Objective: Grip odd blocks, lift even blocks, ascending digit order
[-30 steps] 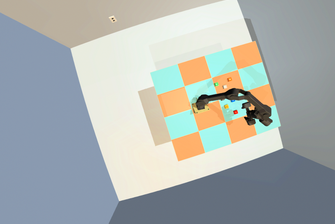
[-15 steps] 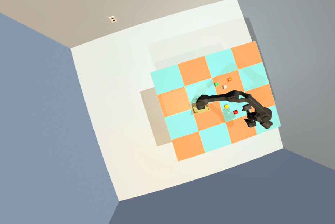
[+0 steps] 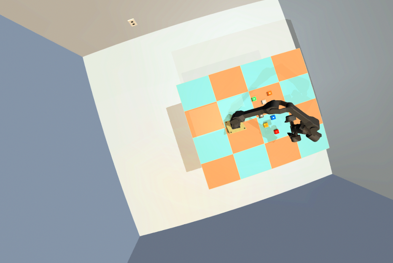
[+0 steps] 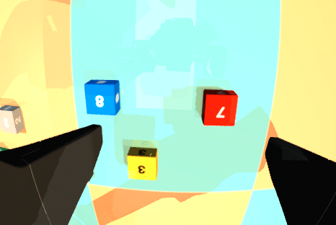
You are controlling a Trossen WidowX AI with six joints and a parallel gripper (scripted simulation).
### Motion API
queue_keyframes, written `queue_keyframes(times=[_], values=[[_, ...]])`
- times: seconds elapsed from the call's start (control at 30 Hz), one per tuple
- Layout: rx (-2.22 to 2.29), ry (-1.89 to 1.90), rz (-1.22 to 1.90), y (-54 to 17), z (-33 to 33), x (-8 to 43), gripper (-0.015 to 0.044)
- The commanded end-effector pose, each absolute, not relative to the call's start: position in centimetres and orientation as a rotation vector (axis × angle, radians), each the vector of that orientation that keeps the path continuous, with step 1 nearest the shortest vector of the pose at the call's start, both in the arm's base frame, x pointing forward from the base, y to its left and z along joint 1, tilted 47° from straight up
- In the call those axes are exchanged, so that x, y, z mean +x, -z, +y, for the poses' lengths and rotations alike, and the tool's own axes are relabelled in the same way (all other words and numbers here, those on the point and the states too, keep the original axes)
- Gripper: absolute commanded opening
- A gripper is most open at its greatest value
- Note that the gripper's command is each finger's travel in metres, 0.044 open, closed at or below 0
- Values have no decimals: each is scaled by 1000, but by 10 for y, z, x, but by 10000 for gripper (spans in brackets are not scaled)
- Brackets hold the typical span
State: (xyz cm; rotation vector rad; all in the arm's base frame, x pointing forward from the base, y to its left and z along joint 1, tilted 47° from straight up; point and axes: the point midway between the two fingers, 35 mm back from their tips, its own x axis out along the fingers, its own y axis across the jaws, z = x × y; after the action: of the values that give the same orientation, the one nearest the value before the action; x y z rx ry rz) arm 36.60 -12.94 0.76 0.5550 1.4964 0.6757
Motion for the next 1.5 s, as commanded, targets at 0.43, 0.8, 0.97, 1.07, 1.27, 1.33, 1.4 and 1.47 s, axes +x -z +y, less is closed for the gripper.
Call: queue_keyframes(times=[0.43, 0.8, 0.97, 1.07, 1.27, 1.33, 1.4, 1.47], values=[[614, -702, 1458, -202, 65, 346, 400], [593, -711, 1467, -190, 87, 344, 400], [541, -729, 1481, -152, 129, 340, 400], [541, -729, 1481, -152, 129, 340, 400], [541, -729, 1480, -147, 134, 340, 400], [541, -729, 1480, -145, 136, 340, 400], [541, -729, 1480, -143, 139, 340, 400], [541, -729, 1480, -141, 141, 340, 400]])
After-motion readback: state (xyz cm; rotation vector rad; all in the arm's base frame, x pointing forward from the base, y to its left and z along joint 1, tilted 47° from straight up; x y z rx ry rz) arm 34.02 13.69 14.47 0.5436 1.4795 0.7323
